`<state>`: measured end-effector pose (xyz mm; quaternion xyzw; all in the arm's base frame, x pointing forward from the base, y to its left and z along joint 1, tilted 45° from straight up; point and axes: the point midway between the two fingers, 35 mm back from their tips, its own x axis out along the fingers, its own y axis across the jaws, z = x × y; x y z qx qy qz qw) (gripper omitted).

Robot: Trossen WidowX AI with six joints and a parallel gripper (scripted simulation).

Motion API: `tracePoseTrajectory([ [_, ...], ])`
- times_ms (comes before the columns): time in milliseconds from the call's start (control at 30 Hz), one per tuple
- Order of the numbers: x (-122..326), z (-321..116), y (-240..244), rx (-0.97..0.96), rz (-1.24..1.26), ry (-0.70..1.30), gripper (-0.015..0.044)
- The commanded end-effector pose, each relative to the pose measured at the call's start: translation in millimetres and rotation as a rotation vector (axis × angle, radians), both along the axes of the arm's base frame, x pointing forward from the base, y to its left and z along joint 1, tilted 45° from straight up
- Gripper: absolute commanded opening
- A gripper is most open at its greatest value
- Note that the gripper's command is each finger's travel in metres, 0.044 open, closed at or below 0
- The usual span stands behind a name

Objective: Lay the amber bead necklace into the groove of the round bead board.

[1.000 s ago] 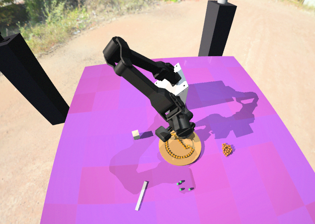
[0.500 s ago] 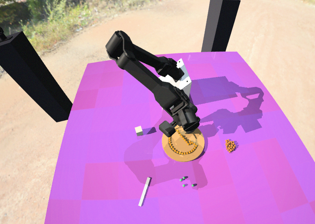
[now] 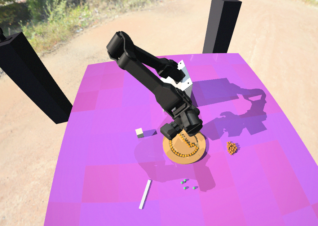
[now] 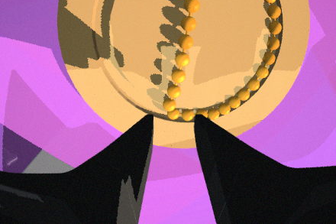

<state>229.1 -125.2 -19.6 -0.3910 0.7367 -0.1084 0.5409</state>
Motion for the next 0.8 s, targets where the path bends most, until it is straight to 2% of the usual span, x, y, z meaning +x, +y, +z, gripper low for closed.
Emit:
tracePoseTrajectory([
  [0, -1, -3, -3, 0.000, 0.000, 0.002, 0.0120],
  [667, -7, -22, -20, 0.002, -0.003, 0.012, 0.0120],
  [767, -5, -20, -20, 0.003, -0.004, 0.004, 0.0041],
])
